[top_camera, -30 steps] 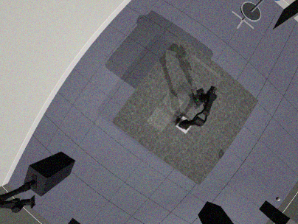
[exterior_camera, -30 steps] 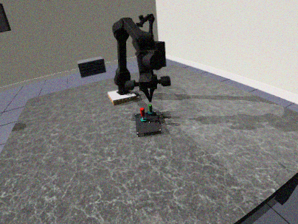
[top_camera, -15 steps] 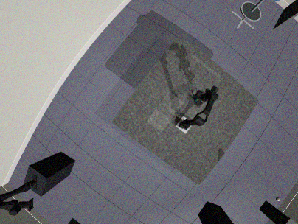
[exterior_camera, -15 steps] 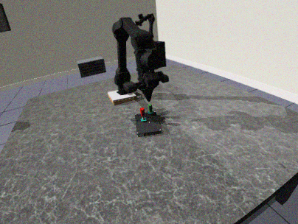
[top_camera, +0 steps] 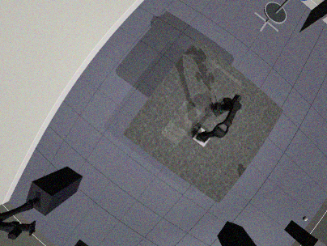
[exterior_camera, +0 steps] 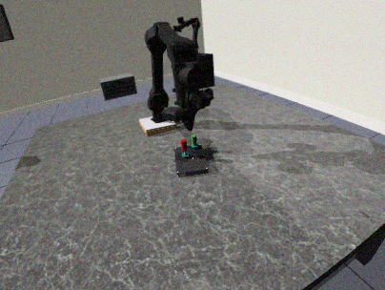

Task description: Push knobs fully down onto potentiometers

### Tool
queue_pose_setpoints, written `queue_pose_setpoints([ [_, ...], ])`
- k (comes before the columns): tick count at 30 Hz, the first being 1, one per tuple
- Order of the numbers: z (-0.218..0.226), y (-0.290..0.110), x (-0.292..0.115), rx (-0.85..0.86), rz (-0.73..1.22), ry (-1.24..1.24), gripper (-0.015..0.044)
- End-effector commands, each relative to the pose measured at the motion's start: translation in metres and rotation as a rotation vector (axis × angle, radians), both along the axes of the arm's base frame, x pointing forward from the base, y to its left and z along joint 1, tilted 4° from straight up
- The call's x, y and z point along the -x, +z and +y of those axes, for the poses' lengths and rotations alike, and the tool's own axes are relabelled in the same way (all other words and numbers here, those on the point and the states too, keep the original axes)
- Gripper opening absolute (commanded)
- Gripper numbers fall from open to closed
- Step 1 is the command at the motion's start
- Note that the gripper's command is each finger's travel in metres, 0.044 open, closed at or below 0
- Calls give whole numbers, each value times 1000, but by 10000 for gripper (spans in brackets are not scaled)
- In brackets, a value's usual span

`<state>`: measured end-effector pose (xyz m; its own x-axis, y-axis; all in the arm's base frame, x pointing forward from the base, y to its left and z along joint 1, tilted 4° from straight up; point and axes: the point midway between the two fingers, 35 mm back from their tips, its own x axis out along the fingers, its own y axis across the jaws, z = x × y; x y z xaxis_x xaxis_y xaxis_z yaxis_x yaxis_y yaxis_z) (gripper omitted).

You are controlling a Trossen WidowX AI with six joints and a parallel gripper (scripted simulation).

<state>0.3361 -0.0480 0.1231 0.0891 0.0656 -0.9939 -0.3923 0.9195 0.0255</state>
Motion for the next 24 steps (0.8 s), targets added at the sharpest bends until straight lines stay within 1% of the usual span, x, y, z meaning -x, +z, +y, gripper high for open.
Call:
queue_pose_setpoints([
  [1,-5,4,-2,19,-13,127,0],
  [24,-21,13,-4,88,-40,918,0],
])
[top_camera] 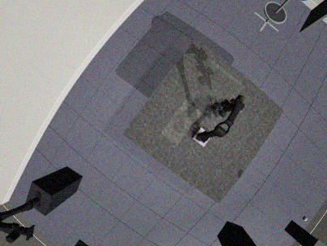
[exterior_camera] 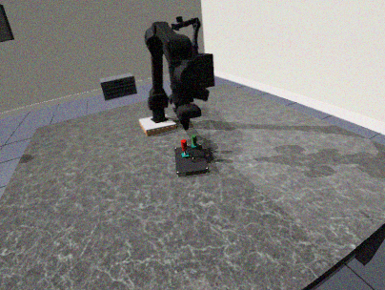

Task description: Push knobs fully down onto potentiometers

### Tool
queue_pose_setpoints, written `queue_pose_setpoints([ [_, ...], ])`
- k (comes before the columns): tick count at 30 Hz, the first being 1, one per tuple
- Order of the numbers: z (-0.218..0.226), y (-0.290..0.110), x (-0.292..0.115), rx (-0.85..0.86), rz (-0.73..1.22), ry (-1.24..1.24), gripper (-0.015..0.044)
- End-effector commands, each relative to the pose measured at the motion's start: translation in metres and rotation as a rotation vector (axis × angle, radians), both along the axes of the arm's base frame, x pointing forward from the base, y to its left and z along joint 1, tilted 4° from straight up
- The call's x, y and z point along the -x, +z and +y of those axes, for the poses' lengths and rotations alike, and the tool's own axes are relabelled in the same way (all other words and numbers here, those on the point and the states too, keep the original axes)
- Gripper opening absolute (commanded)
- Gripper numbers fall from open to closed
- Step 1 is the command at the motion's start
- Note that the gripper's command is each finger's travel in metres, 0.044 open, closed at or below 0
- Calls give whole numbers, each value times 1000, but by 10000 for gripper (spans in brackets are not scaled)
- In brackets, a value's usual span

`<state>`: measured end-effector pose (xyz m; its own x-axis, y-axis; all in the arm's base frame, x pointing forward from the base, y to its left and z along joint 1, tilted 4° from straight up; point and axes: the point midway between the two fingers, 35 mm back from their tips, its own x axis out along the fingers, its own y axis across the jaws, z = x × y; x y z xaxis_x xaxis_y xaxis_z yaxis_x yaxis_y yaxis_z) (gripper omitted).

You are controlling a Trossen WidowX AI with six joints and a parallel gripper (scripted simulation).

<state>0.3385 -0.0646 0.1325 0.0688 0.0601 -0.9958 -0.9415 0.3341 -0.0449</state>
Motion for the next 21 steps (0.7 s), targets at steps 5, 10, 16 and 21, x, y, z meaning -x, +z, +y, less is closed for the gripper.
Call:
queue_pose_setpoints([
  [5,-8,5,-2,27,-15,265,0],
  [10,-11,7,-2,39,-20,438,0],
  [16,-15,10,-2,52,-26,645,0],
  [21,-17,11,-2,58,-30,766,0],
])
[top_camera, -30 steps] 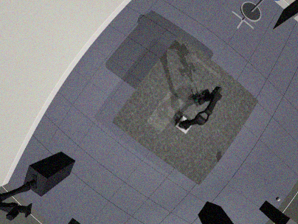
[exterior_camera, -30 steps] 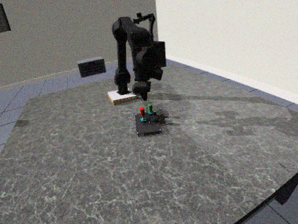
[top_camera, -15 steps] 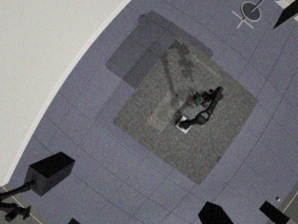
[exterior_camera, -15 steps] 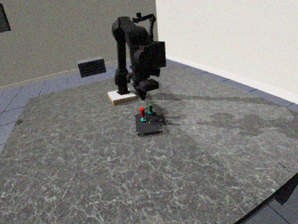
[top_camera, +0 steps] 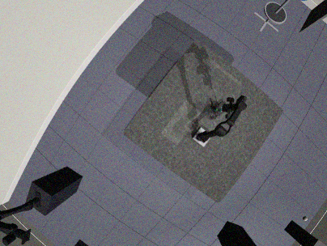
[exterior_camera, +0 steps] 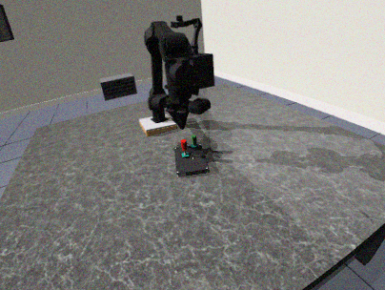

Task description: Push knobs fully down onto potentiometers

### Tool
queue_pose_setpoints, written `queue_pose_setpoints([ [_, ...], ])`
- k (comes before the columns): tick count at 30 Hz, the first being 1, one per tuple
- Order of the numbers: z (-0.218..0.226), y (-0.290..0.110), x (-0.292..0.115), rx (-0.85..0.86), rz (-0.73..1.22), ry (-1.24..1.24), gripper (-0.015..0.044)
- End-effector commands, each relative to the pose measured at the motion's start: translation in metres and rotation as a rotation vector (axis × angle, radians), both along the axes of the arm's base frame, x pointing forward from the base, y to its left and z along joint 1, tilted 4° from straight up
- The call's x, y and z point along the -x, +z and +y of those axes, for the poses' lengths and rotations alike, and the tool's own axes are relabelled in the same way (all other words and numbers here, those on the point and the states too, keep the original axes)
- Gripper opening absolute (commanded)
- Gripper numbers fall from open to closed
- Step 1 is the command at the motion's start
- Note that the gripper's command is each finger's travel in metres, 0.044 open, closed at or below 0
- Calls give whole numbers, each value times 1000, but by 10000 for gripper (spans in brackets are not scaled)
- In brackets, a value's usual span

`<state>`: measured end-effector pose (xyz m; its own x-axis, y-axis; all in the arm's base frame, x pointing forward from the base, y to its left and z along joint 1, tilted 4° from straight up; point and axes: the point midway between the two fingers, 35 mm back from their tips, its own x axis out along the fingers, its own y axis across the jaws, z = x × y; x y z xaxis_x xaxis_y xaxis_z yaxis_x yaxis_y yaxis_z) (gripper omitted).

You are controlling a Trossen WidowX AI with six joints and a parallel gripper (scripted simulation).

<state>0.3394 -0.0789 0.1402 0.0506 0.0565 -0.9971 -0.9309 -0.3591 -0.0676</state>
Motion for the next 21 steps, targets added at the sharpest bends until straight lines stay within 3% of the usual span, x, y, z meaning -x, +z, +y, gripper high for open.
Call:
queue_pose_setpoints([
  [1,-3,3,-2,11,-9,59,0],
  [21,-2,-25,-3,10,-9,59,0],
])
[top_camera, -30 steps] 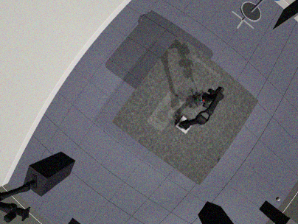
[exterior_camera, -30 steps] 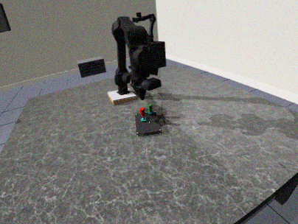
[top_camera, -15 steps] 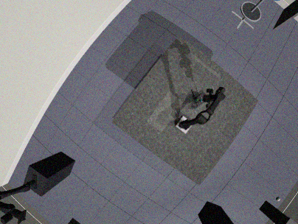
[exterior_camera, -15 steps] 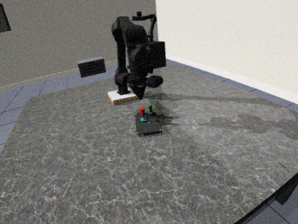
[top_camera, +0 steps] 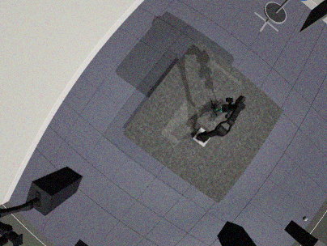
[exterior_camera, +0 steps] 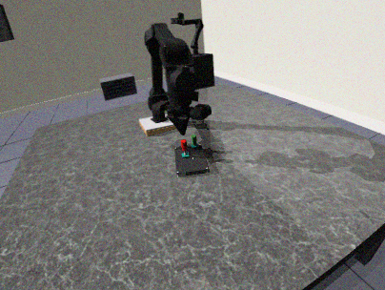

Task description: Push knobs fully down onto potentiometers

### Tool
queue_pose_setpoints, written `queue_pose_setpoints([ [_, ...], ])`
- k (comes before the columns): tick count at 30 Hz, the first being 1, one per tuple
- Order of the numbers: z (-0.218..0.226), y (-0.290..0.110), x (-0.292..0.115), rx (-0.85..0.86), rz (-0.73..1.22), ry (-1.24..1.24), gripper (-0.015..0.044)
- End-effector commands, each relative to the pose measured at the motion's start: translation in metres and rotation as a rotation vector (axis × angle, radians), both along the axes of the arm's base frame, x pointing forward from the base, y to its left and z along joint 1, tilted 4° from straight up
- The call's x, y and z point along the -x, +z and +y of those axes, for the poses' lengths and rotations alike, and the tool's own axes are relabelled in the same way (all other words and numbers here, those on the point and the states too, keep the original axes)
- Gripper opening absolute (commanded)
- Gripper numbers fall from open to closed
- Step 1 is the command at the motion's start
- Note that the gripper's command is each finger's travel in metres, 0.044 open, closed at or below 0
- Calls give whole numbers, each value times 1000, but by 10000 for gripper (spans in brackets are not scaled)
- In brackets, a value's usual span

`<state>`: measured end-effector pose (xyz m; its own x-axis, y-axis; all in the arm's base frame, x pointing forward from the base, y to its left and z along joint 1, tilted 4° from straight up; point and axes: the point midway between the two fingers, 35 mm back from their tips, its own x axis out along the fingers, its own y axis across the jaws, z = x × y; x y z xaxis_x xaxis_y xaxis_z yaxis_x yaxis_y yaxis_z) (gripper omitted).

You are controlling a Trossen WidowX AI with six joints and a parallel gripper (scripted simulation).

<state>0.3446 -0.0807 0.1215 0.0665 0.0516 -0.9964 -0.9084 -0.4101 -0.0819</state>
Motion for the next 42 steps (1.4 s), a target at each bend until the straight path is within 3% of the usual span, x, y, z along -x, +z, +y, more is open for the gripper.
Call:
queue_pose_setpoints([
  [1,0,-8,2,3,10,4,0],
  [42,1,-24,1,3,10,4,0],
])
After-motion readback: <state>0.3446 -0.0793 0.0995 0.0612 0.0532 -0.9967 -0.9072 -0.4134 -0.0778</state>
